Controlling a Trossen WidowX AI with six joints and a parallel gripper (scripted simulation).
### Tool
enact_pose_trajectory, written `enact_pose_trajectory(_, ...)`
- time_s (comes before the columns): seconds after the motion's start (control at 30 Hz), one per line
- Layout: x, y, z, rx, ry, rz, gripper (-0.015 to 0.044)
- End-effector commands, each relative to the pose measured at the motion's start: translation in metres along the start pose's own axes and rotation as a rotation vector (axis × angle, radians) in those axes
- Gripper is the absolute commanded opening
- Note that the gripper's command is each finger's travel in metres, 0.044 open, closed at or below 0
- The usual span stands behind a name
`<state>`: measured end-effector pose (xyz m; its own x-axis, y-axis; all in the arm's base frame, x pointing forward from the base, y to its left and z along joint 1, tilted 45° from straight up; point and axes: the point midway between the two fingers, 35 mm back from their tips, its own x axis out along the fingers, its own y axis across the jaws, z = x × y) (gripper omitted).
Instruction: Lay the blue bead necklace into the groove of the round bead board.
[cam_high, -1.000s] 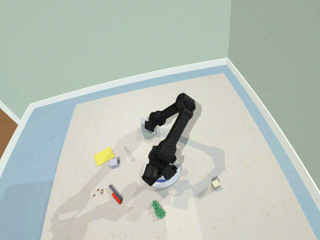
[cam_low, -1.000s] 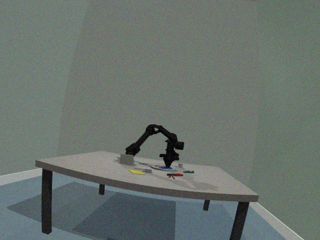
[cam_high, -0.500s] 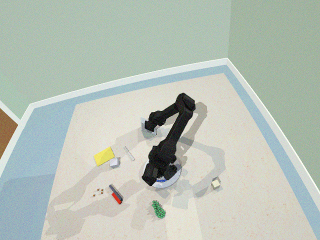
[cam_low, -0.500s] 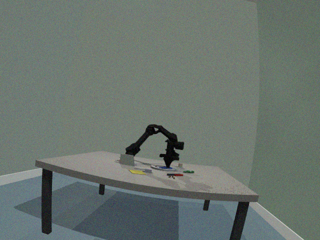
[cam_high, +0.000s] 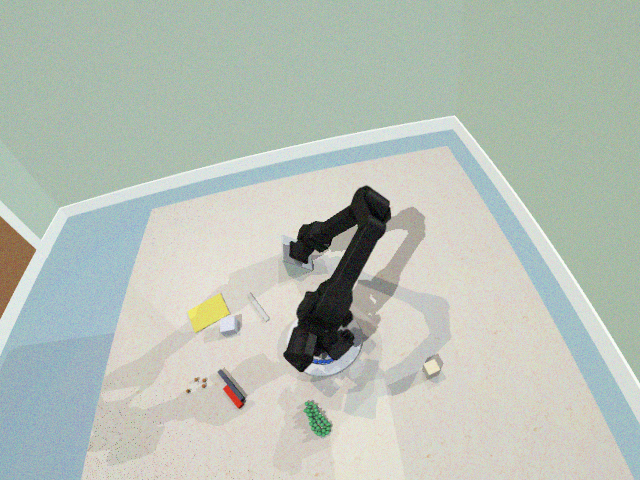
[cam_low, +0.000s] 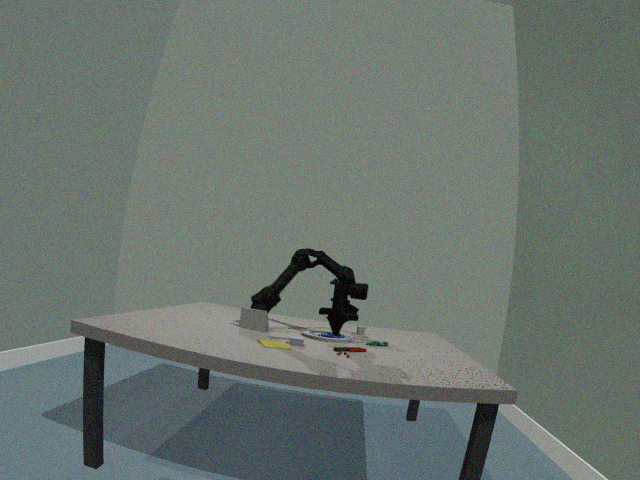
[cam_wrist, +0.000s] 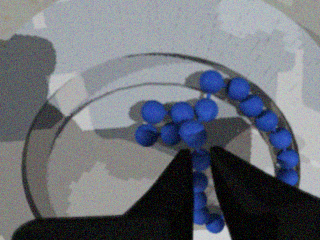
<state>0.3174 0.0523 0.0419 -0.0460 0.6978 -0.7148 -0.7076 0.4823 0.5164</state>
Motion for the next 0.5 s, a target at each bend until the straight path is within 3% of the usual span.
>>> enact_pose_trajectory(0.0,0.000,0.000,0.000,0.000,0.000,0.000,0.0000)
enact_pose_trajectory(0.47,-0.014,0.009,0.001,0.008,-0.002,0.007,0.0000)
